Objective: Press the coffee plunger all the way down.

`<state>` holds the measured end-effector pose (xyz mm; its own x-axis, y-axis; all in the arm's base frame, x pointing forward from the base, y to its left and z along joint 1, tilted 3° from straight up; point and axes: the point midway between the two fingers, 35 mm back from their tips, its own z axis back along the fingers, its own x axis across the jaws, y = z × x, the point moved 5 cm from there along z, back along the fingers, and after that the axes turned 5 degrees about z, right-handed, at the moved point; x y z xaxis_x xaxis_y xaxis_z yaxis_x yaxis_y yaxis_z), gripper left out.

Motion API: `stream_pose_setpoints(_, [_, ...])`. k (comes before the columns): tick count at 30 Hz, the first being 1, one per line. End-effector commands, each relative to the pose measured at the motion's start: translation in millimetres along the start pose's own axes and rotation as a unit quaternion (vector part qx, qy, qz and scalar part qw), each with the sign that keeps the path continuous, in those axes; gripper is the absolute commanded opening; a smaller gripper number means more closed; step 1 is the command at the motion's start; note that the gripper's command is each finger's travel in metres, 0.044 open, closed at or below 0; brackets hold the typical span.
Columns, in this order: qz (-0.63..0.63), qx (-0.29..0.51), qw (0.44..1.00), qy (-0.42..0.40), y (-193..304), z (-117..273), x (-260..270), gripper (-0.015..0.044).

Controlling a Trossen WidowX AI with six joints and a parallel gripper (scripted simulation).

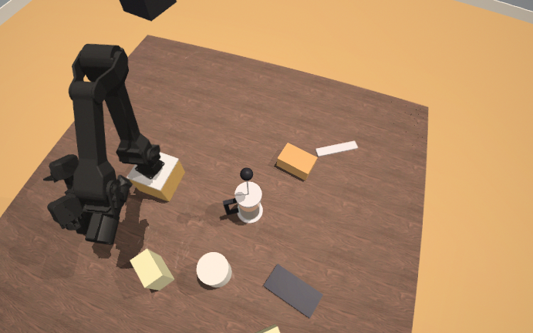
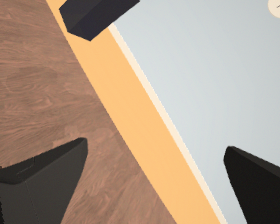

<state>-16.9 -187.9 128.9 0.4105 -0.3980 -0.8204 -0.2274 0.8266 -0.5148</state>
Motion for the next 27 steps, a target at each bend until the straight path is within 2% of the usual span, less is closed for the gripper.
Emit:
stream_pose_setpoints(1, [0.000, -0.001, 1.000, -0.004, -0.6, 1.0, 0.6, 0.0426])
stream_pose_setpoints(5, [-0.001, -0.012, 0.998, -0.065, -8.2, 16.2, 8.5, 0.0440])
stream_pose_setpoints(14, [0.030, -0.088, 0.945, -0.312, -30.1, 93.7, 27.5, 0.0440])
stream_pose_setpoints(21, [0.090, -0.178, 0.839, -0.506, -32.4, 170.8, 20.7, 0.0440])
stream_pose_setpoints(27, [0.149, -0.264, 0.706, -0.640, -20.7, 233.7, -4.9, 0.0440])
